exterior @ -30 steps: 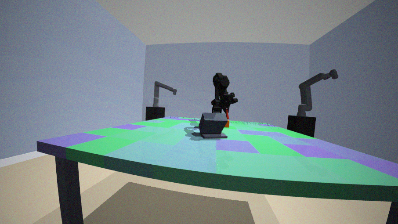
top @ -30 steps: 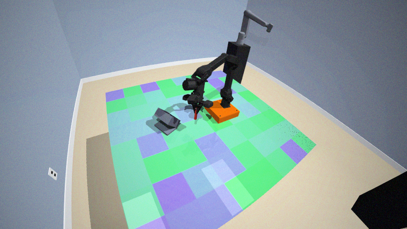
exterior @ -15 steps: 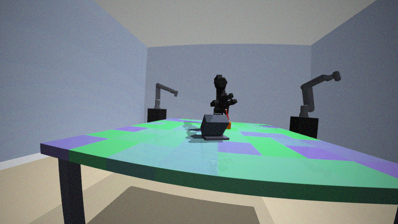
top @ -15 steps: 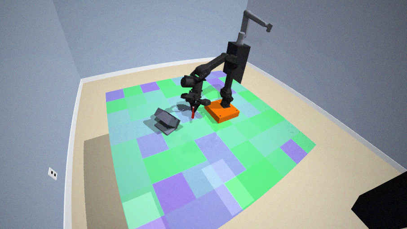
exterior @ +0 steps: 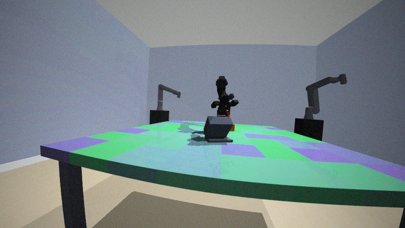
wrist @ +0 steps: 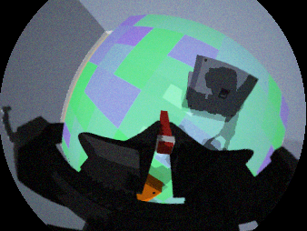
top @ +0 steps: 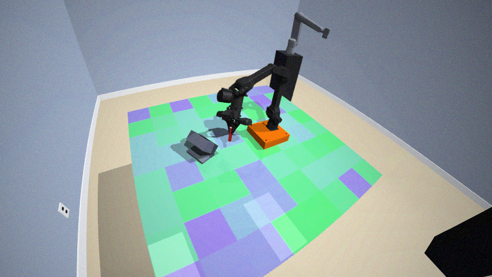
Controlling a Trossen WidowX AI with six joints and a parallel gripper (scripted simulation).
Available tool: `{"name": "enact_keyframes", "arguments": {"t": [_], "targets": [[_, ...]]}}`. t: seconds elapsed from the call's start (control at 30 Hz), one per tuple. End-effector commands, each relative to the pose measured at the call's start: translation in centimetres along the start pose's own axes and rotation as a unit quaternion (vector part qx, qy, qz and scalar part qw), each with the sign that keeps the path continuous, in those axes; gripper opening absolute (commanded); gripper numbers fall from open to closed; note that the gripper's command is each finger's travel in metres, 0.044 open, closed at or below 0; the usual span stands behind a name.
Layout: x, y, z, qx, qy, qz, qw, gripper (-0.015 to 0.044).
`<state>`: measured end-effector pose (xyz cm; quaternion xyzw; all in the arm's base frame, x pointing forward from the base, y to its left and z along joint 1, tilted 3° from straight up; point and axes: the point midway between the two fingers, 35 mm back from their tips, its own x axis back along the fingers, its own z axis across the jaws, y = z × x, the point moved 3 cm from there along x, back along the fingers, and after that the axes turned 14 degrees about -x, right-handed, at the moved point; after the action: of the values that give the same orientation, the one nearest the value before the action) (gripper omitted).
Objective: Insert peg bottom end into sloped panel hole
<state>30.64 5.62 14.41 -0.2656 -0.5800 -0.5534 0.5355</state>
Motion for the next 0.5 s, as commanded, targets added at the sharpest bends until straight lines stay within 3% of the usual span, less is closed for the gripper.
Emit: {"name": "enact_keyframes", "arguments": {"t": [0.0,0.47], "targets": [[0.2,-0.1,-0.4,0.001,0.003,-0.012,1.0,0.0],[0.9,0.2,-2.0,-0.002,0.007,-0.049,0.999,0.0]]}}
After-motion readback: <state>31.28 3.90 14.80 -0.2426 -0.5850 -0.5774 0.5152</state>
